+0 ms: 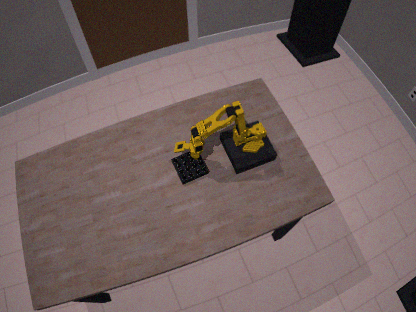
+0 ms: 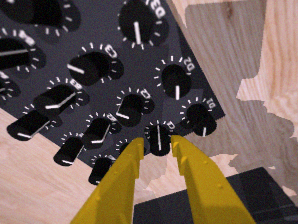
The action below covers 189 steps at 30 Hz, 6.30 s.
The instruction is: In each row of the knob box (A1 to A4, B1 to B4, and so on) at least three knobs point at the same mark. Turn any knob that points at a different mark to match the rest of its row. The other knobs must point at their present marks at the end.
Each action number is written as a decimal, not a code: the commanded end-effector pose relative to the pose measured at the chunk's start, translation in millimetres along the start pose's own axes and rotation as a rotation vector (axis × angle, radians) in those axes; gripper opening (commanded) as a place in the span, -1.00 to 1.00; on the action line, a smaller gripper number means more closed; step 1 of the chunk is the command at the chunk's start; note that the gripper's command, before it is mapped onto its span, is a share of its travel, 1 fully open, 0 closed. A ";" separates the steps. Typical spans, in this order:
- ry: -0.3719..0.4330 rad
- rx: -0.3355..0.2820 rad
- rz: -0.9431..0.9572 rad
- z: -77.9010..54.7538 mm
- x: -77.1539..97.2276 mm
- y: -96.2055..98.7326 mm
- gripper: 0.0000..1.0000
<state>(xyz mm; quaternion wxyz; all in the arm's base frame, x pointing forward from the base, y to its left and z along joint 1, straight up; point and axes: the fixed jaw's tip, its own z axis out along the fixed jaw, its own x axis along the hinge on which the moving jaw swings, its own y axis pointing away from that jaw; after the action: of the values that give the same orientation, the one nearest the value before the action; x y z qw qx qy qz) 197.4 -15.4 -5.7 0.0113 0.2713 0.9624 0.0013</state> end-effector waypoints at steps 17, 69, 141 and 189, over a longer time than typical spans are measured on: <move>0.020 0.008 0.008 11.0 5.9 -4.7 -0.81; 0.020 0.008 0.008 11.7 6.8 -7.4 -0.84; 0.022 0.000 -0.760 11.6 10.8 -9.0 -0.98; 0.022 -0.003 -1.074 11.6 11.9 -10.4 -0.98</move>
<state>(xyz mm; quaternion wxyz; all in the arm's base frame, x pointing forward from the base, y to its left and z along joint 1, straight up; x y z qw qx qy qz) 185.9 -16.9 -14.3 0.0129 -0.2578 0.9661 -0.0046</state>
